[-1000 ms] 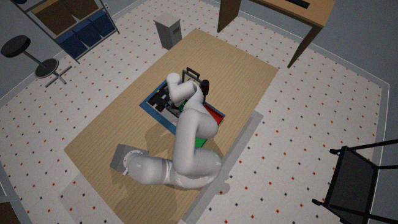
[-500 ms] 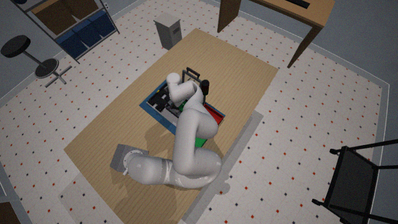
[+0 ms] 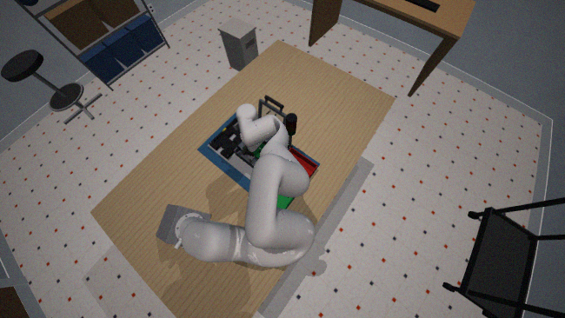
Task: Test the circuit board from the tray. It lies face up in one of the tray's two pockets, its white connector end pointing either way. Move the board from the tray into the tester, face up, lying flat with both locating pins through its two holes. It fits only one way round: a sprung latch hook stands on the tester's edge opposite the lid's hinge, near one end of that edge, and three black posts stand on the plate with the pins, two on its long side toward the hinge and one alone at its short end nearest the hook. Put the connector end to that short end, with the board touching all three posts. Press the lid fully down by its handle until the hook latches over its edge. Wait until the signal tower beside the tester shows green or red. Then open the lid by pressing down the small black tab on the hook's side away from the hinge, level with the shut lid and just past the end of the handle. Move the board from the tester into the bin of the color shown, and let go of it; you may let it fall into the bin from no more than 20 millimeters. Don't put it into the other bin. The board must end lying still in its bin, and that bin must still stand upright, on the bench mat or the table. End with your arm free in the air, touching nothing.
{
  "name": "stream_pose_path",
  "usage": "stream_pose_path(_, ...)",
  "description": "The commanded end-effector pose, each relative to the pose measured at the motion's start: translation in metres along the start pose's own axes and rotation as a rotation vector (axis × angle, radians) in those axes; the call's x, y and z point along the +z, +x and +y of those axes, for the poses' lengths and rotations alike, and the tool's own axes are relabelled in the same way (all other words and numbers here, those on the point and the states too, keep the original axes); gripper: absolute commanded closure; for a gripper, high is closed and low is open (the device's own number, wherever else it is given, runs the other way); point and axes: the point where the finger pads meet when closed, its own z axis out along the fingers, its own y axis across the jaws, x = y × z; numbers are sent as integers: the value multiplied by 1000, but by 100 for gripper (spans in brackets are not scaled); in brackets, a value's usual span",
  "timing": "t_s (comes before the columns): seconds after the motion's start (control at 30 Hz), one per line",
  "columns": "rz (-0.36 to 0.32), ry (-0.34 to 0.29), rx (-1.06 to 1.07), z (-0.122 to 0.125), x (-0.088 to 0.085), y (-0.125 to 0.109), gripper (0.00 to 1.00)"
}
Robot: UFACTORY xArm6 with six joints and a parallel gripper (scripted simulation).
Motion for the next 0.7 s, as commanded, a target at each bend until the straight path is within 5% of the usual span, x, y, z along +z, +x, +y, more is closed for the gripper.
stream_pose_path(0.0,2,-3,2,2,0,0,21)
stream_pose_path(0.03,2,-3,2,2,0,0,0)
stream_pose_path(0.67,2,-3,2,2,0,0,0)
